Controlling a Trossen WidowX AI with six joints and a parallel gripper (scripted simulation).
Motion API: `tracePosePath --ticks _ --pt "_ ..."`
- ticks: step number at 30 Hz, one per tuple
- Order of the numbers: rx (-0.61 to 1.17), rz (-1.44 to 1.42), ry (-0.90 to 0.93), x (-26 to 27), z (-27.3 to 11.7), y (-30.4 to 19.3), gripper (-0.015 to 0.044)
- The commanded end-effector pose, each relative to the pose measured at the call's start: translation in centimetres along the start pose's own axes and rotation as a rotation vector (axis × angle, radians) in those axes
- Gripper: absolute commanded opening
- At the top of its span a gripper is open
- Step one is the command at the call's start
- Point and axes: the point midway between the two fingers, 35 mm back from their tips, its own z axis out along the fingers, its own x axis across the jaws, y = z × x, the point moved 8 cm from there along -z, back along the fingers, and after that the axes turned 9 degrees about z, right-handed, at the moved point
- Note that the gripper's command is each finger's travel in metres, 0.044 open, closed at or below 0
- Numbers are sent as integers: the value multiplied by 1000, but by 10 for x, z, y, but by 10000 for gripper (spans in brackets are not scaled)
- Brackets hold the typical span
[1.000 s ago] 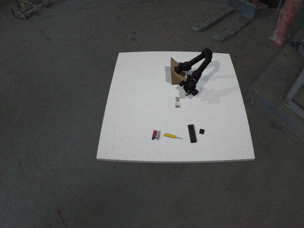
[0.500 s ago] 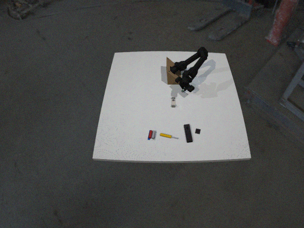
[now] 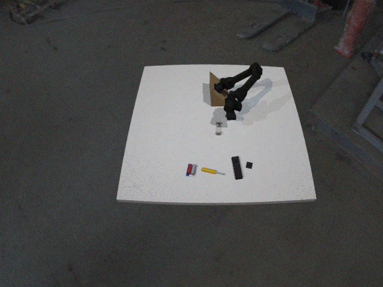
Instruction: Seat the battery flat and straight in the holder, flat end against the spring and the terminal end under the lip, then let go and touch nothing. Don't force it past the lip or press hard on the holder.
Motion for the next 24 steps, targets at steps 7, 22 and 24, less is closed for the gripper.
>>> tracePosePath --ticks 7,22,24 --pt "6 535 -7 -31 -8 -18 71" --pt "-2 1385 -5 -71 -16 -58 71" --pt "-4 1498 -3 -76 -17 -64 71"
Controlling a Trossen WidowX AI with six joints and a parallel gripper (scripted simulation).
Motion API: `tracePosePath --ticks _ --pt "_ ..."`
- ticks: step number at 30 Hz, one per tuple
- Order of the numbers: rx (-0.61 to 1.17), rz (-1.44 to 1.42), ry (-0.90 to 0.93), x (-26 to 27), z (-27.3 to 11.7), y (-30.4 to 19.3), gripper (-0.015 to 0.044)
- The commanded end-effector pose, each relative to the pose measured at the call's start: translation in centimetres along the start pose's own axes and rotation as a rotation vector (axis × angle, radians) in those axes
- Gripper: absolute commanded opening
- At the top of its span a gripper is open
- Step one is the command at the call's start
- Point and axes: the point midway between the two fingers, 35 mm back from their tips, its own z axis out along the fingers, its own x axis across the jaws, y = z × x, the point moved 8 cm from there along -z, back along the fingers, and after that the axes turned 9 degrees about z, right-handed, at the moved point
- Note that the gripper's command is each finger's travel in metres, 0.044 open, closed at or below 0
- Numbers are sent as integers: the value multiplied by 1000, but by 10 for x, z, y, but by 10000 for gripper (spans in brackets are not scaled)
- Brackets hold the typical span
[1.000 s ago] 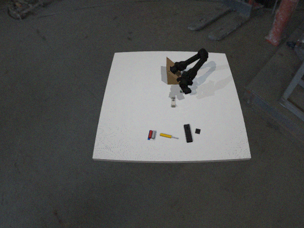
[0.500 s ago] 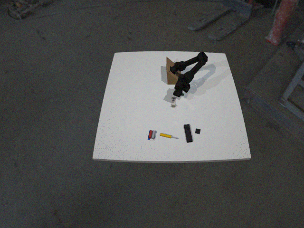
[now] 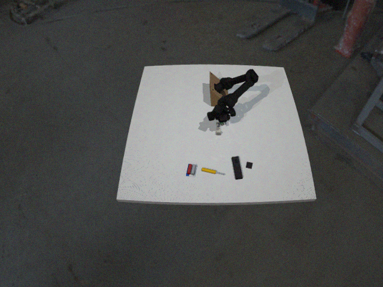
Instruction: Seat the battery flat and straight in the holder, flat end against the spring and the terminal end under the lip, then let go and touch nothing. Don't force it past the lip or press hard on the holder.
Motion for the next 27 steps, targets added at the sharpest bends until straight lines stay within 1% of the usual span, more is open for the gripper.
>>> tracePosePath --ticks 1,3,9,27 --pt "-3 195 -3 -13 -3 8 71" --pt "-3 268 -1 -18 -3 10 71" --pt "-11 276 2 -19 -2 10 71" --pt "-203 270 -23 -18 31 2 71"
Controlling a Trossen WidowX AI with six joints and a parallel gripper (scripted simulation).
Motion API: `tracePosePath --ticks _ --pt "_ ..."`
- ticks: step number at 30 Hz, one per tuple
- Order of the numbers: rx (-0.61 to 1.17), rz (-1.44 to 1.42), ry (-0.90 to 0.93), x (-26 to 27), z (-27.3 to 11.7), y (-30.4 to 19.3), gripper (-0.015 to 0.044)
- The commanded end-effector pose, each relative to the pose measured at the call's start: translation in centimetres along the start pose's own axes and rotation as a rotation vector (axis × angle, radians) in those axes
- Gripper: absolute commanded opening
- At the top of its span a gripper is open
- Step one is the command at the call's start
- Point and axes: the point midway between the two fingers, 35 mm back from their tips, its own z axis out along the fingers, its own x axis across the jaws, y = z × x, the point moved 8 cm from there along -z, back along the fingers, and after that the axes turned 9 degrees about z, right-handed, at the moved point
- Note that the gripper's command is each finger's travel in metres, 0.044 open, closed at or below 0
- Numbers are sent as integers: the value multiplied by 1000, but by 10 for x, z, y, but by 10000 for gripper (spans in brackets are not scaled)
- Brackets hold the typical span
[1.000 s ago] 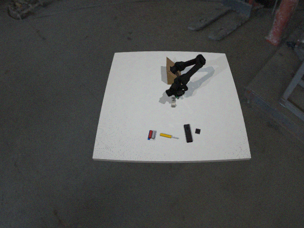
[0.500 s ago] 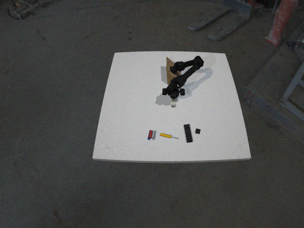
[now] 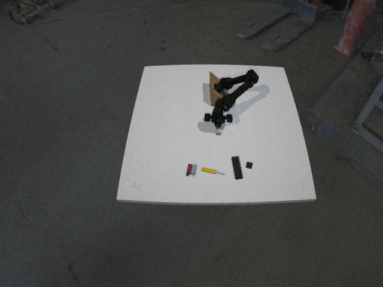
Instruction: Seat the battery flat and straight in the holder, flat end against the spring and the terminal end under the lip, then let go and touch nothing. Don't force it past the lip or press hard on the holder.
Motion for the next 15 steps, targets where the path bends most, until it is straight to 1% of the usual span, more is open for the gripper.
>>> tracePosePath --ticks 1,6,15 --pt "-30 4 10 1 6 -6 71" --pt "-76 2 14 4 11 -11 71" --pt "-110 3 10 3 16 -15 71"
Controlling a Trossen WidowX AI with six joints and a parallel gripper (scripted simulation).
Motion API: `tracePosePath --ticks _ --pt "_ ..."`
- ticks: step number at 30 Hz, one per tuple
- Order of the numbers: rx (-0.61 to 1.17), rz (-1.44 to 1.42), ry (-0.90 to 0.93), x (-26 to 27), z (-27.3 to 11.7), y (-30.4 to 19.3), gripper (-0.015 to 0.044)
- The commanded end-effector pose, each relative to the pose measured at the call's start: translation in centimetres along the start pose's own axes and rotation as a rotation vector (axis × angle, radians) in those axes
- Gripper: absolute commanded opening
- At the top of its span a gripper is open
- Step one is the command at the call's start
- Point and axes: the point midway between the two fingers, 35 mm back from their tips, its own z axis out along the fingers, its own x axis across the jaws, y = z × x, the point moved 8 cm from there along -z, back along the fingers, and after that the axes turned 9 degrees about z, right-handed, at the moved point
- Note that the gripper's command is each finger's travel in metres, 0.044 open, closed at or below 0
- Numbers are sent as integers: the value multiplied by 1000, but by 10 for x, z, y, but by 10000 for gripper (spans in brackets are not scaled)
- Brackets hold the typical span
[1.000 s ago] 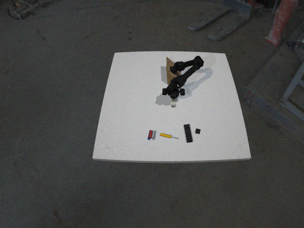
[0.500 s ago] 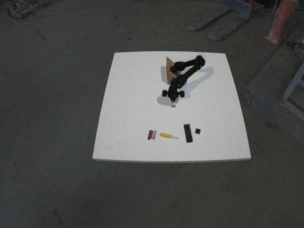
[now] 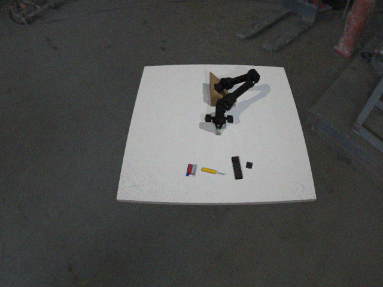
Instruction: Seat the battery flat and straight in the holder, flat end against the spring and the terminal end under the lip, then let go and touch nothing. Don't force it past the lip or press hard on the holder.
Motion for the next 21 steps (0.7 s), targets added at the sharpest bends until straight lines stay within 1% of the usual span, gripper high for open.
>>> tracePosePath --ticks 1,21 --pt "-11 9 -5 -2 3 -5 71" --pt "-113 12 0 -6 12 -18 71"
